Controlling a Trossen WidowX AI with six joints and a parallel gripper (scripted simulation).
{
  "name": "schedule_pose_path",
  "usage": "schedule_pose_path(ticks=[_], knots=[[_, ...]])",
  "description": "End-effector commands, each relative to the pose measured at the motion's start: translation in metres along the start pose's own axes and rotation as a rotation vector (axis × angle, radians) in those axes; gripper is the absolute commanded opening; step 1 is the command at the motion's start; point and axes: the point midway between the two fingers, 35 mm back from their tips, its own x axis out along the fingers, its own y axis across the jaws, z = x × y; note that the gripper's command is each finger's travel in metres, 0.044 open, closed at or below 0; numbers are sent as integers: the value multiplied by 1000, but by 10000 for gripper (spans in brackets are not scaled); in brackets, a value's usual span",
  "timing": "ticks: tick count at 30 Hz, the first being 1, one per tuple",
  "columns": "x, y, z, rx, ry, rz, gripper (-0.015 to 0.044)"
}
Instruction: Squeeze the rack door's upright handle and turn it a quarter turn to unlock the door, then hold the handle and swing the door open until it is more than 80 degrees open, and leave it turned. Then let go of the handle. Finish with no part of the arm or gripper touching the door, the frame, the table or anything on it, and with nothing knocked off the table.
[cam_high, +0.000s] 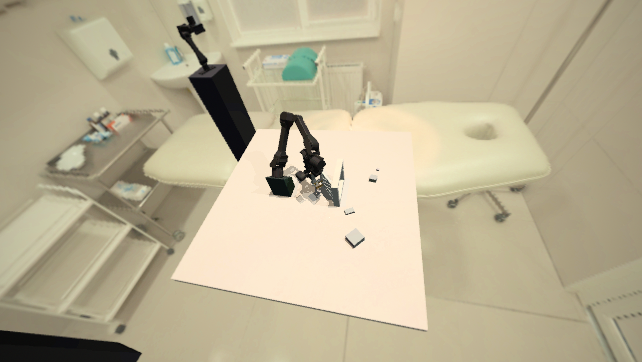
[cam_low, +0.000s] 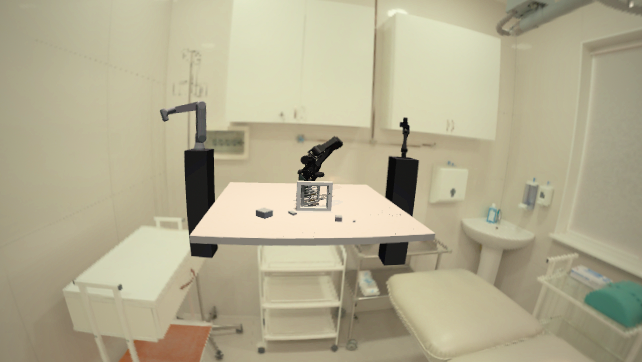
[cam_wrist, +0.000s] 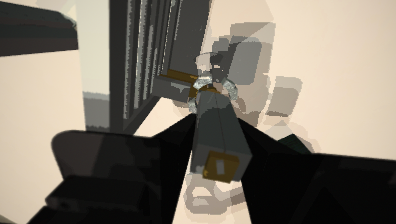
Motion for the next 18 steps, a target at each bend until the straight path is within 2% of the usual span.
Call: schedule_pose_path(ticks=[1,18], knots=[[1,-7,3,-66,-2,3,22],[1,-40,15,-300,-3,1,22]])
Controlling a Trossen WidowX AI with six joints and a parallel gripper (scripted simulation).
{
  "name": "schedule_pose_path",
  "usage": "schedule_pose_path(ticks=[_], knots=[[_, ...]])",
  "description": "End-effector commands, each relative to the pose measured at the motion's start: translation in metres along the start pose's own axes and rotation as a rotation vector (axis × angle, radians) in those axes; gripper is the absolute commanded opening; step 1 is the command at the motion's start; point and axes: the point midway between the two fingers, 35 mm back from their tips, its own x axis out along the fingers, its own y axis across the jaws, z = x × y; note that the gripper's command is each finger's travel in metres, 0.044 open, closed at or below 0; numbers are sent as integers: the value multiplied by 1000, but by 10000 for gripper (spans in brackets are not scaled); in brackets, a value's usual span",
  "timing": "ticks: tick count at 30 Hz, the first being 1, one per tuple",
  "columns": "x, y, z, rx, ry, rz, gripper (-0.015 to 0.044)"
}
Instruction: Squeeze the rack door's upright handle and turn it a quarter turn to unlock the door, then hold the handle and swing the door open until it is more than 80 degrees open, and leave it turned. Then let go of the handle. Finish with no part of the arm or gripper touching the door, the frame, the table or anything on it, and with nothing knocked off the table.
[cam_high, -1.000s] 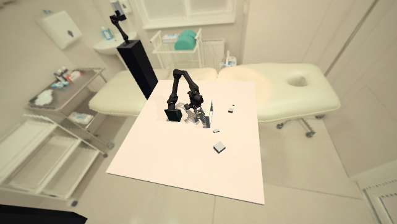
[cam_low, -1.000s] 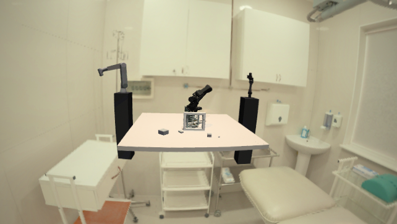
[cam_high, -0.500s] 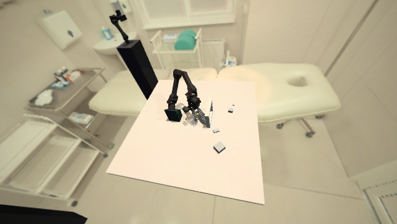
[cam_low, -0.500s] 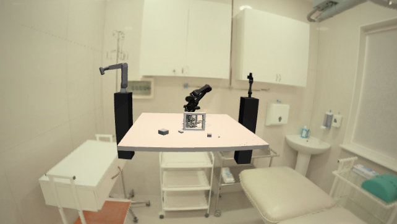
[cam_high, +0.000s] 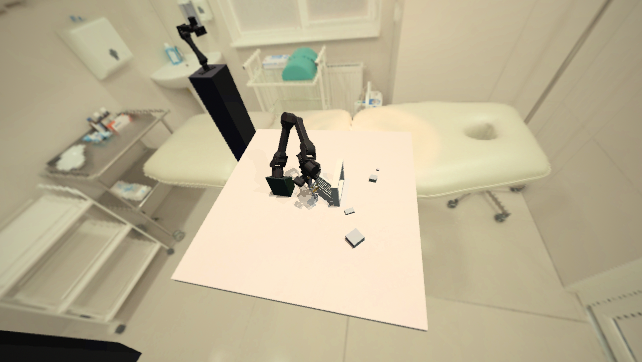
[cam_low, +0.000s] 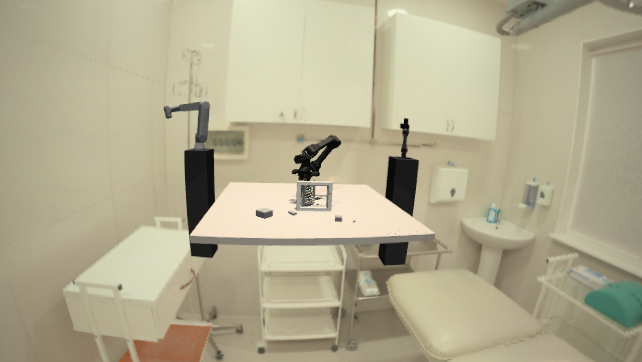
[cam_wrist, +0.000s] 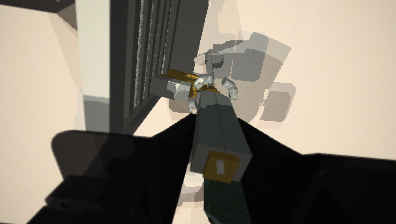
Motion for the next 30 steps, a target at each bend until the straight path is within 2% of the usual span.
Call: schedule_pose_path(ticks=[1,30], knots=[[1,-8,3,-68,-3,4,22],[0,-67,30,-500,-5,-1,22]])
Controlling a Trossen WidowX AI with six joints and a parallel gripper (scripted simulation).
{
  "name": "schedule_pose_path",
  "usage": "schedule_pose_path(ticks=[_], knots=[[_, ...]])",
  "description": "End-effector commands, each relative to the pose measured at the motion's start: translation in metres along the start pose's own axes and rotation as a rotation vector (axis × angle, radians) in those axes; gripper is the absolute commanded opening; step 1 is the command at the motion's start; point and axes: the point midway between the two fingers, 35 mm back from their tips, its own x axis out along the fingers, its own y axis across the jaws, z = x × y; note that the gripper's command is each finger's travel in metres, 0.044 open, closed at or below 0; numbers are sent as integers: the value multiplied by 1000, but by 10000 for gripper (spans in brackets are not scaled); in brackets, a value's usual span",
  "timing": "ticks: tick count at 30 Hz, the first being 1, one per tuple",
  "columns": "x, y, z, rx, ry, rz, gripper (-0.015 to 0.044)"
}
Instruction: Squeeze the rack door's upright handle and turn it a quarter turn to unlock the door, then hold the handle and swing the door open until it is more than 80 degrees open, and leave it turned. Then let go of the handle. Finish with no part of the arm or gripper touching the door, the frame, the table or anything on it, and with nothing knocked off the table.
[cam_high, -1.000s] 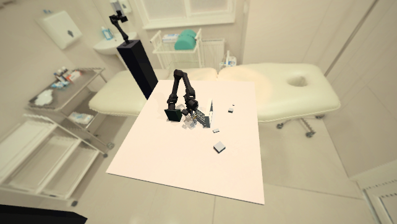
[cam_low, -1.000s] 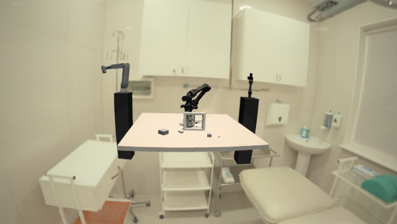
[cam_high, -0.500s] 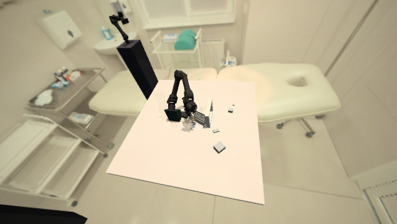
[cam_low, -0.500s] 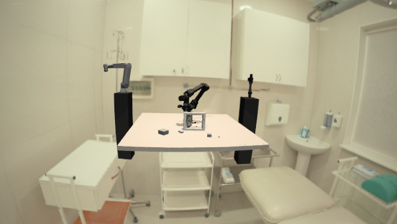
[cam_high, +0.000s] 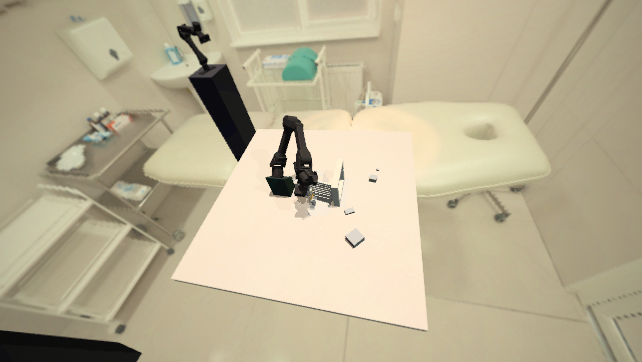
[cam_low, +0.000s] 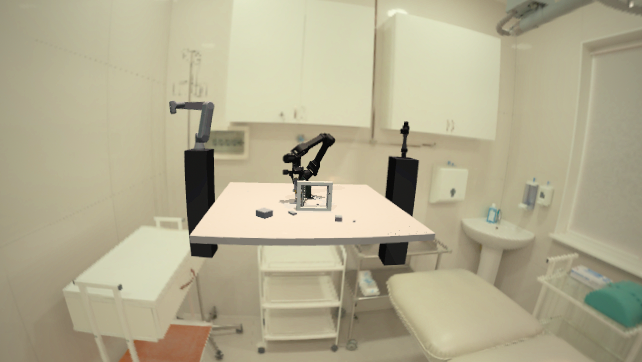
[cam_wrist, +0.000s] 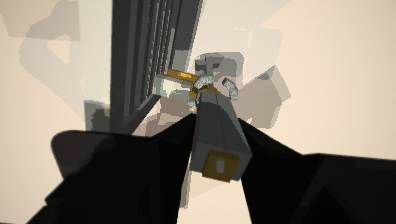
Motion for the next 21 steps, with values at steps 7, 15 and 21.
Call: schedule_pose_path(ticks=[7,15,21], knots=[[0,-25,7,-173,2,-2,22],[0,-27,7,-185,2,-2,22],[0,-27,7,-185,2,-2,22]])
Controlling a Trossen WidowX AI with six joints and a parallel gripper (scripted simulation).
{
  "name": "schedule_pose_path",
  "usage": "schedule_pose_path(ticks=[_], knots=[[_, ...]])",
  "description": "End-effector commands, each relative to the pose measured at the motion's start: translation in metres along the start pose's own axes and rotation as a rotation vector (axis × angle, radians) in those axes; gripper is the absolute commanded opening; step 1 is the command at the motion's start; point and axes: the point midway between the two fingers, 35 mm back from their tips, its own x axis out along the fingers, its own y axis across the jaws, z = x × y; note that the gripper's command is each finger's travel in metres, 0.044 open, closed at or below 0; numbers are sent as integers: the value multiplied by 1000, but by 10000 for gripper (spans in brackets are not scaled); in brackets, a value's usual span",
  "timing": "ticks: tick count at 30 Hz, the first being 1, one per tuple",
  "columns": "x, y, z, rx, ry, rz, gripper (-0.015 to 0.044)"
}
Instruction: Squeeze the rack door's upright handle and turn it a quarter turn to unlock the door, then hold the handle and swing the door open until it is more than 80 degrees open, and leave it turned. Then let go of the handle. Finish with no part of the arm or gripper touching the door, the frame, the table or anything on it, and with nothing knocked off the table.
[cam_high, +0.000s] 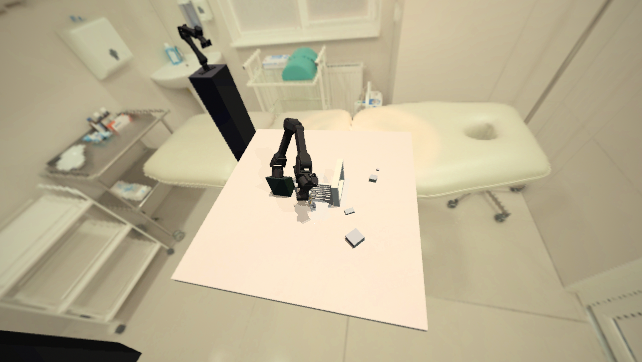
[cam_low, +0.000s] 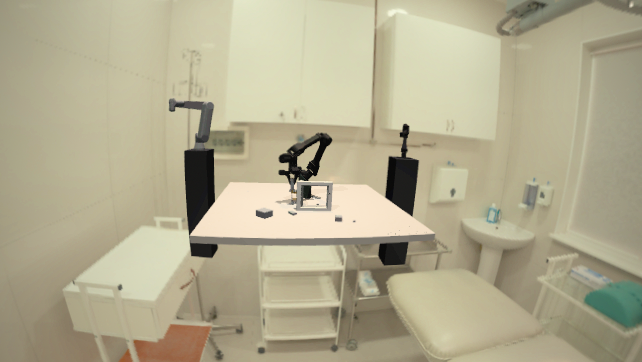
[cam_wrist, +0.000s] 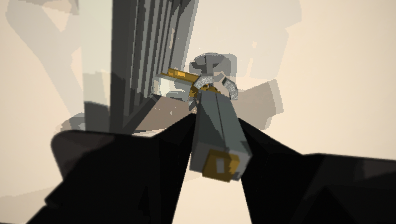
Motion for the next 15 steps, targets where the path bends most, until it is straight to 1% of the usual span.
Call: schedule_pose_path(ticks=[1,10,11,15], knots=[[0,-1,0,-9,1,-1,48],[0,-1,0,-9,1,-1,285],[0,-1,0,-9,1,-1,295],[-4,-2,1,-9,1,-1,295]])
